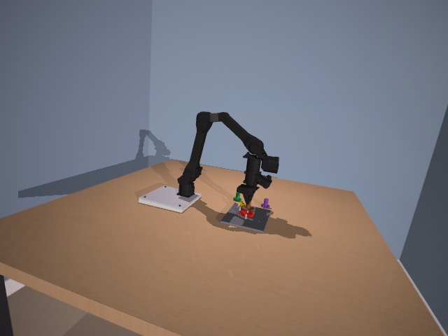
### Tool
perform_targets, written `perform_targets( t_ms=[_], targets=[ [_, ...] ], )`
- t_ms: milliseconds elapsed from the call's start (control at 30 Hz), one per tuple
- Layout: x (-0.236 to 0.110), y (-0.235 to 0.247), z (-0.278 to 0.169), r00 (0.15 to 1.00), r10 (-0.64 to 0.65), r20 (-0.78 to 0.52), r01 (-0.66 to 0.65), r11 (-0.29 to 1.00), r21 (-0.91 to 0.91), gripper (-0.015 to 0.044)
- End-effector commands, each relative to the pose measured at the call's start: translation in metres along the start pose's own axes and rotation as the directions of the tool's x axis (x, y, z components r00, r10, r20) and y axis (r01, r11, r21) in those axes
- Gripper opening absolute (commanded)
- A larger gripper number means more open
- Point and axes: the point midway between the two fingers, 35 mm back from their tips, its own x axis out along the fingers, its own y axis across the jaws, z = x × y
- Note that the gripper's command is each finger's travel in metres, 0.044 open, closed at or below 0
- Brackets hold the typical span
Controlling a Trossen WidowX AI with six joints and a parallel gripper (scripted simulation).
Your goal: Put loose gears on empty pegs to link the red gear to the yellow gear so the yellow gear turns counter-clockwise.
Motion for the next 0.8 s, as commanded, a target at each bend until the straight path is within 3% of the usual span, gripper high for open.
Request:
perform_targets(
  t_ms=[0,367,433,567,767],
  targets=[
    [-0.003,0.0,0.0,1.0,0.0,0.001,0.0,0.998,0.062,0.014],
    [-0.049,0.0,0.0,1.0,0.0,0.002,0.0,0.995,0.097,0.014],
    [-0.048,0.0,0.0,1.0,-0.001,-0.004,0.001,0.996,0.087,0.0193],
    [-0.088,0.0,-0.005,1.0,-0.001,-0.004,0.001,0.996,0.087,0.0298],
    [-0.09,0.0,-0.005,1.0,-0.001,-0.004,0.001,0.996,0.087,0.044]
  ],
)
